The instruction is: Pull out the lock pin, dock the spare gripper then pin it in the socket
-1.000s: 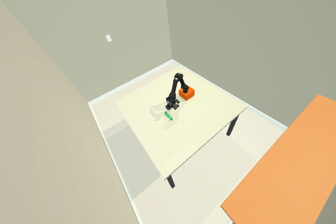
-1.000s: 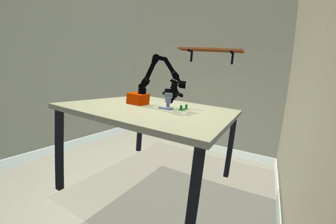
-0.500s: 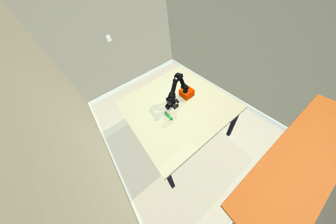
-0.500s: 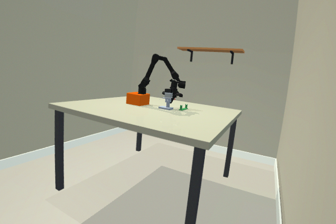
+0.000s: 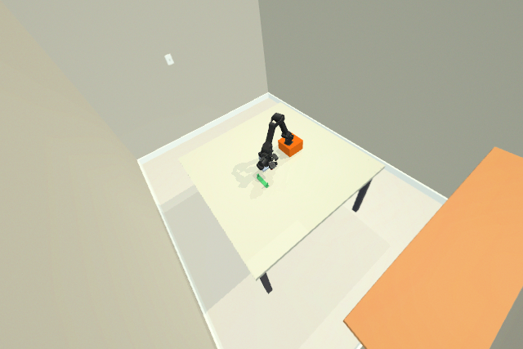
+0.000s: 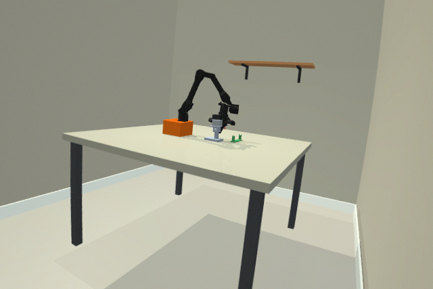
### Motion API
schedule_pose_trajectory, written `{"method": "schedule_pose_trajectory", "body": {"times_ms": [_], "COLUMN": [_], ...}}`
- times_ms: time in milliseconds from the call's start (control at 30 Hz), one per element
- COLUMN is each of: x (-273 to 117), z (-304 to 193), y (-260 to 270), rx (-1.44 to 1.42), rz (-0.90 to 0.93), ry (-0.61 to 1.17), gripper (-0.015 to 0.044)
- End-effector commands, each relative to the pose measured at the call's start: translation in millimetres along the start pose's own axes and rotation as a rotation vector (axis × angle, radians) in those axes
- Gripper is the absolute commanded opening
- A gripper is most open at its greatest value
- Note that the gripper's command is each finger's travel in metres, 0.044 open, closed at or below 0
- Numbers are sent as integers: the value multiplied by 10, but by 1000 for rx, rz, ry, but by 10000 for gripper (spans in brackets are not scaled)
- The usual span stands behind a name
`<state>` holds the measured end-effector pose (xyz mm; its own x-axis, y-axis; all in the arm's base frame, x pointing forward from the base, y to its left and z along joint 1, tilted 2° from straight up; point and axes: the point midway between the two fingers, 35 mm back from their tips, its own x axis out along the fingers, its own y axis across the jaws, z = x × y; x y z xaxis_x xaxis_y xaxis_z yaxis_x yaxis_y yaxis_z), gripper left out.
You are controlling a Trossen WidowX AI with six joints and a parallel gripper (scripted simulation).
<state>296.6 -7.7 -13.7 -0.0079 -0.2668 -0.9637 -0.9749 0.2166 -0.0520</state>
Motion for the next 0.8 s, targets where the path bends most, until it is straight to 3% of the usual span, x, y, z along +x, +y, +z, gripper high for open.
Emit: {"method": "schedule_pose_trajectory", "body": {"times_ms": [0,200,767], "x": [0,0,-260], "z": [1,1,121], "y": [0,0,5], "rx": [0,0,-12], "rz": [0,0,2], "ry": [0,0,1], "gripper": [53,200,200]}}
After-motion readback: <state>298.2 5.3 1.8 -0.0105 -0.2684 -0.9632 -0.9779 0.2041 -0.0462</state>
